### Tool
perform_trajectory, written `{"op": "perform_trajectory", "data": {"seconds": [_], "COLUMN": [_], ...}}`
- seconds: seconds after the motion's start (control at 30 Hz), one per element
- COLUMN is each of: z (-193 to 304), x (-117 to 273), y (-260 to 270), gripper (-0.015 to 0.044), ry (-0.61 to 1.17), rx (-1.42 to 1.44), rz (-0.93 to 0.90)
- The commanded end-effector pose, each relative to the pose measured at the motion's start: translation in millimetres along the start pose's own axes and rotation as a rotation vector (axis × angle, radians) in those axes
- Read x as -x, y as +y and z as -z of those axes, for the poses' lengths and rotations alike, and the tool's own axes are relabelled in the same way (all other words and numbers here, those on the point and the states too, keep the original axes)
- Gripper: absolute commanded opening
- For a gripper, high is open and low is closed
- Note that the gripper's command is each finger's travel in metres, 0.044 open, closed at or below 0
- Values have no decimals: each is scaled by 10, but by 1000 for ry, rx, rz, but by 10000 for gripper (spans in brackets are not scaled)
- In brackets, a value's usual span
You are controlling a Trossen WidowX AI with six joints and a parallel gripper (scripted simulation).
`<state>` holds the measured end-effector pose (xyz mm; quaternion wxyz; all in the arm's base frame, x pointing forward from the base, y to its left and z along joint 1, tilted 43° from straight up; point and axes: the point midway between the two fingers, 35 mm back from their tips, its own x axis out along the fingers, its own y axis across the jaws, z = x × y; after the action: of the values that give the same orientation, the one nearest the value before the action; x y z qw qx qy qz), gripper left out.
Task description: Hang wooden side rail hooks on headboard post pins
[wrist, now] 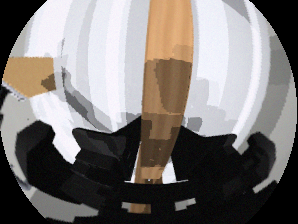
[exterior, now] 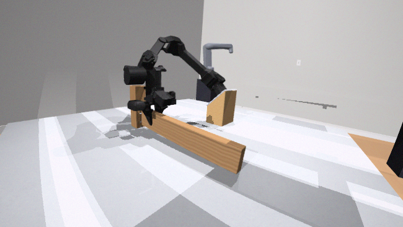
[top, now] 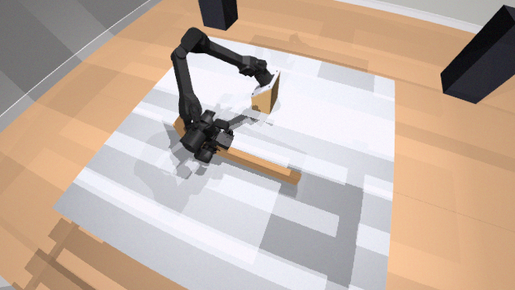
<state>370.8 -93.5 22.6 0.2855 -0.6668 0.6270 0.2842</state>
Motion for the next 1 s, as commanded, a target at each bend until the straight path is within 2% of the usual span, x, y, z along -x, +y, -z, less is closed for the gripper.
{"op": "perform_trajectory", "data": {"seconds": [0.0,0.97], "z": [31,64], "x": [50,44], "y": [-40,-31], "gripper": [0,0], "ry": [2,2], "rx": [-3,-3], "rz": [14,14]}}
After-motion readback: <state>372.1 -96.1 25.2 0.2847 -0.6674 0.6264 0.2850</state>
